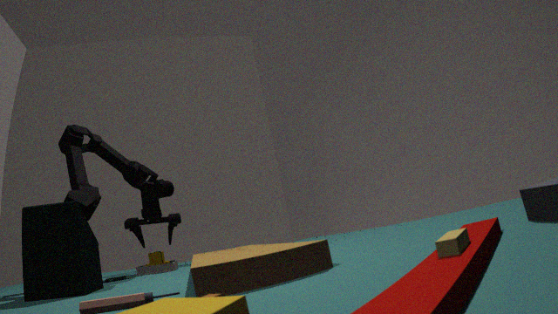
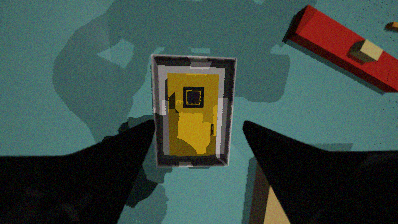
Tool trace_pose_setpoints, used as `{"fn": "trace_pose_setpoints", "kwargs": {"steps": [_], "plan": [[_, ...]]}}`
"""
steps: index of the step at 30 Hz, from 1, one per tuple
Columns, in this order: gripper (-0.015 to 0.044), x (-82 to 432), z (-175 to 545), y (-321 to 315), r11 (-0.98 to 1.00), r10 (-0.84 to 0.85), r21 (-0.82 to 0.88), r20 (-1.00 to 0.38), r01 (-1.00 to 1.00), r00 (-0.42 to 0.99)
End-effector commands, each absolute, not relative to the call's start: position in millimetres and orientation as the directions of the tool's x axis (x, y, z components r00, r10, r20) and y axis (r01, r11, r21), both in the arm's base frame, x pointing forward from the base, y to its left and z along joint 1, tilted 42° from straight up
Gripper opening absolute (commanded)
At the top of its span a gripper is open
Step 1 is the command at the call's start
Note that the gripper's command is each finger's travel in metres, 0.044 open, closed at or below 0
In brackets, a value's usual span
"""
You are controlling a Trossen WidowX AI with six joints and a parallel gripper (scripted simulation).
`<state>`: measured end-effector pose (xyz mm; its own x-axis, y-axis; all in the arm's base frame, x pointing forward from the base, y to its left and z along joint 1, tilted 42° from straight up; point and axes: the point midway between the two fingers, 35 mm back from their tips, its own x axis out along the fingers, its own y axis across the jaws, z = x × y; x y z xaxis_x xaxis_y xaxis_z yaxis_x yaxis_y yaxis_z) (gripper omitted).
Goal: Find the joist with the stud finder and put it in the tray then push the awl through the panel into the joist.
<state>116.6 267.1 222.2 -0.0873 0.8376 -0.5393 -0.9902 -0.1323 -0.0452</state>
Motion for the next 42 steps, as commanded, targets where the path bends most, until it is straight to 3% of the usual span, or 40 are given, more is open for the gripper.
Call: {"fn": "trace_pose_setpoints", "kwargs": {"steps": [1, 5, 11, 18, 24, 32, 42], "plan": [[0.0440, 111.7, 255.3, 239.9, -0.136, 0.849, -0.058, -0.522, -0.989, -0.086], [0.0440, 126.0, 240.8, 247.7, -0.103, 0.839, -0.051, -0.541, -0.993, -0.059], [0.0440, 210.1, 189.3, 218.0, 0.113, 0.748, 0.024, -0.660, -0.993, 0.069], [0.0440, 288.5, 115.5, 146.9, 0.351, 0.613, 0.124, -0.780, -0.928, 0.127], [0.0440, 320.7, 44.9, 64.6, 0.524, 0.519, 0.224, -0.849, -0.822, 0.099], [0.0440, 300.7, -53.8, -48.5, 0.691, 0.483, 0.385, -0.876, -0.612, -0.005], [0.0440, 203.6, -159.1, -124.5, 0.738, 0.597, 0.591, -0.797, -0.326, -0.093]]}}
